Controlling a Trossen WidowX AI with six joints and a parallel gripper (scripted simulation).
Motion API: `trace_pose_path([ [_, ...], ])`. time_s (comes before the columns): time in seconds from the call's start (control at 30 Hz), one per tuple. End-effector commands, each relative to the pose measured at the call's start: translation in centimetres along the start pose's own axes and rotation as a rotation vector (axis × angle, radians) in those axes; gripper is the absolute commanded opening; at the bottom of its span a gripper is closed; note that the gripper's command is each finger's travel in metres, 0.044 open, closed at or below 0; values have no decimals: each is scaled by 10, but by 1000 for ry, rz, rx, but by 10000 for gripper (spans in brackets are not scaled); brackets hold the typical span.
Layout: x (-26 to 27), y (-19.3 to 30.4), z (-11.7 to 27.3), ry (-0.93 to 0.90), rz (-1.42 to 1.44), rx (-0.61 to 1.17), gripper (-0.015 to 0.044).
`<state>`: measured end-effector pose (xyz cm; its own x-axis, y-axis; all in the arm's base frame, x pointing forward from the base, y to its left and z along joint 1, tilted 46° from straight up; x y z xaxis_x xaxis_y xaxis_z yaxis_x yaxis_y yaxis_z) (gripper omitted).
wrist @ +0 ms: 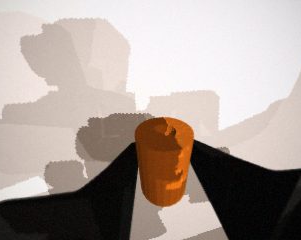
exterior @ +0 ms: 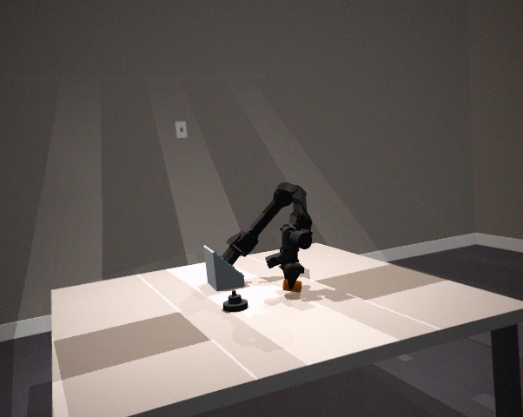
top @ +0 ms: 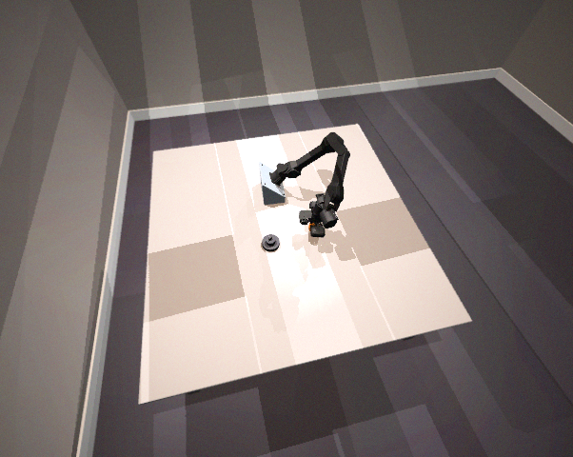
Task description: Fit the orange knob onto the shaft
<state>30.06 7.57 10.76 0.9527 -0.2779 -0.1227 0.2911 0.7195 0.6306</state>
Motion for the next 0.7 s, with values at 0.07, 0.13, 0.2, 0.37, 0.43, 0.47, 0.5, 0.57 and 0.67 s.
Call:
trace_pose_path([
  [0.07, 0, 8, 4, -5, -1, -108, 181],
  [0.13, -1, 11, 5, -7, -1, -142, 181],
  [0.2, -1, 14, 6, -8, -1, -177, 181],
  [0.37, -1, 21, 8, -11, 0, -263, 181],
  [0.43, -1, 24, 9, -12, 0, -297, 181],
  [0.47, -1, 25, 9, -12, 0, -315, 181],
  [0.5, -1, 26, 9, -13, 0, -332, 181],
  [0.57, -1, 29, 10, -14, 0, -366, 181],
  [0.67, -2, 34, 10, -16, 0, -418, 181],
])
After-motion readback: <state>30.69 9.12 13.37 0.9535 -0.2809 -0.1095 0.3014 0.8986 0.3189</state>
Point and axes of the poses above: the point midway between the two fingers, 35 mm back from their tips, its own z axis back along the fingers, its own x axis across the jaws, y = z × x, the point moved 2 cm from there along z, back along the fingers, and after that the axes turned 2 degrees about -z, right-handed, at the moved point
